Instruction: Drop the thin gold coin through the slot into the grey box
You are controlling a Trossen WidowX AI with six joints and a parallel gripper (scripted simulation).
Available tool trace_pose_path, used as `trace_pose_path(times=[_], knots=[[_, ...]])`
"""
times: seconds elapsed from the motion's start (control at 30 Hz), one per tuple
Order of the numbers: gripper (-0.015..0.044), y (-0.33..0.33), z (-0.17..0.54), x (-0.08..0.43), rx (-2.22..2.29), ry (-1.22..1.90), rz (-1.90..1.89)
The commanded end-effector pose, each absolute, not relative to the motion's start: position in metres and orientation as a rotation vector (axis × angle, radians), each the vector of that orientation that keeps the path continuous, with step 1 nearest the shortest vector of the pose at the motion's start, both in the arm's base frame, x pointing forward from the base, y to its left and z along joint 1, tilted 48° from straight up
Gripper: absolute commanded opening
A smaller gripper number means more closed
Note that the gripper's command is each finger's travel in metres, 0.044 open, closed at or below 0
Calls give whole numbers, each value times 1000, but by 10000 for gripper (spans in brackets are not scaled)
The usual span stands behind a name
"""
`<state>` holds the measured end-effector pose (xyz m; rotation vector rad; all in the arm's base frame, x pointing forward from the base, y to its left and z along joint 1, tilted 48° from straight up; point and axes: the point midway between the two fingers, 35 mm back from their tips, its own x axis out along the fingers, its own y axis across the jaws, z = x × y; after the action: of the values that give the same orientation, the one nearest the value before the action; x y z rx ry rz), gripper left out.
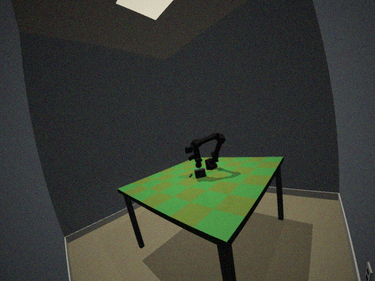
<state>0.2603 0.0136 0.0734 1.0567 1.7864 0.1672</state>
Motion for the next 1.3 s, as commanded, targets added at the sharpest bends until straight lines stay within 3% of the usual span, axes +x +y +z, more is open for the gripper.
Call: trace_pose_path(times=[0.0,0.97,1.17,1.27], knots=[[0,15,71,259,1064,1788,164],[0,24,64,258,1063,1788,166],[157,22,65,259,1057,1786,168],[161,22,65,259,1057,1786,168]])
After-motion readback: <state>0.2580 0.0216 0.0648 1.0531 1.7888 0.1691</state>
